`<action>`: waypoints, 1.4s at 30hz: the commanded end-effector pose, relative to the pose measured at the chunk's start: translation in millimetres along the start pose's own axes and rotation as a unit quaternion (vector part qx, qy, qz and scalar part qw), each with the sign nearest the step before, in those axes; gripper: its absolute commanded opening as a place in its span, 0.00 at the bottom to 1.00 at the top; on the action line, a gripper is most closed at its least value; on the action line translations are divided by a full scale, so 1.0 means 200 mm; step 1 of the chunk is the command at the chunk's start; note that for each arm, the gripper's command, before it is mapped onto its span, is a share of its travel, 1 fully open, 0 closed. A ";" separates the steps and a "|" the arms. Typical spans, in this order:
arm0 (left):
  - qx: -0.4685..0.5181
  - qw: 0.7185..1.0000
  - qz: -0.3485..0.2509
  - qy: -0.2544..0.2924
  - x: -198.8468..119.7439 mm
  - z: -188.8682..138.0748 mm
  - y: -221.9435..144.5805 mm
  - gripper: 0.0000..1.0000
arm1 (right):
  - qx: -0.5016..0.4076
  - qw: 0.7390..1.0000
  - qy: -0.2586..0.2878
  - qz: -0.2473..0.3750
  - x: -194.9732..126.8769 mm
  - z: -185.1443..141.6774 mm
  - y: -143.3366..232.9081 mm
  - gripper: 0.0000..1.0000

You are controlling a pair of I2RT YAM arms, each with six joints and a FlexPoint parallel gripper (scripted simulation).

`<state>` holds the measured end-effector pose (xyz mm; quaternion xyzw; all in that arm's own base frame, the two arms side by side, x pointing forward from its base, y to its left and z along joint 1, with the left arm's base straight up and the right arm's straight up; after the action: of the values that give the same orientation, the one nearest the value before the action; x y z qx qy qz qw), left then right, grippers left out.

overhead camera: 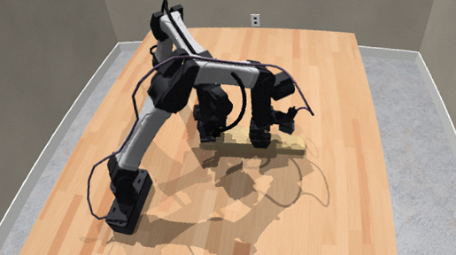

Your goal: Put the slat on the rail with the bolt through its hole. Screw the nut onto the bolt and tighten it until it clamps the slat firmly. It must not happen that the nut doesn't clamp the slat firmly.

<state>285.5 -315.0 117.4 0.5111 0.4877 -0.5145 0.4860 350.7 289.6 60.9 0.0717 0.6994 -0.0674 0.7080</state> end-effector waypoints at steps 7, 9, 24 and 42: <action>-0.326 0.945 0.009 -0.010 -0.09 0.00 0.01 0.36 | 0.002 1.000 -0.005 0.006 -0.03 0.01 0.01 0.67; -0.380 0.925 0.008 -0.011 -0.10 0.00 0.01 0.36 | 0.002 1.000 -0.005 0.006 -0.03 0.01 0.01 0.67; -0.722 0.692 0.003 -0.013 -0.11 0.00 0.00 0.36 | 0.002 1.000 -0.005 0.006 -0.03 0.01 0.01 0.67; -0.777 0.629 0.004 -0.016 -0.11 0.00 0.00 0.36 | 0.002 1.000 -0.005 0.006 -0.03 0.01 0.01 0.67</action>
<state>284.0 -313.3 117.4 -0.0463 0.7100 0.0532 0.7006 350.7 289.6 60.9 0.0717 0.6994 -0.0674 0.7080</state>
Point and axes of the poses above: on each arm, the point where the finger pads meet when closed, its own x axis out along the fingers, its own y axis across the jaws, z = x × y, the point moved 7 cm from there along -x, back along the fingers, and after that the axes turned 15 degrees about x, right-handed, at the moved point
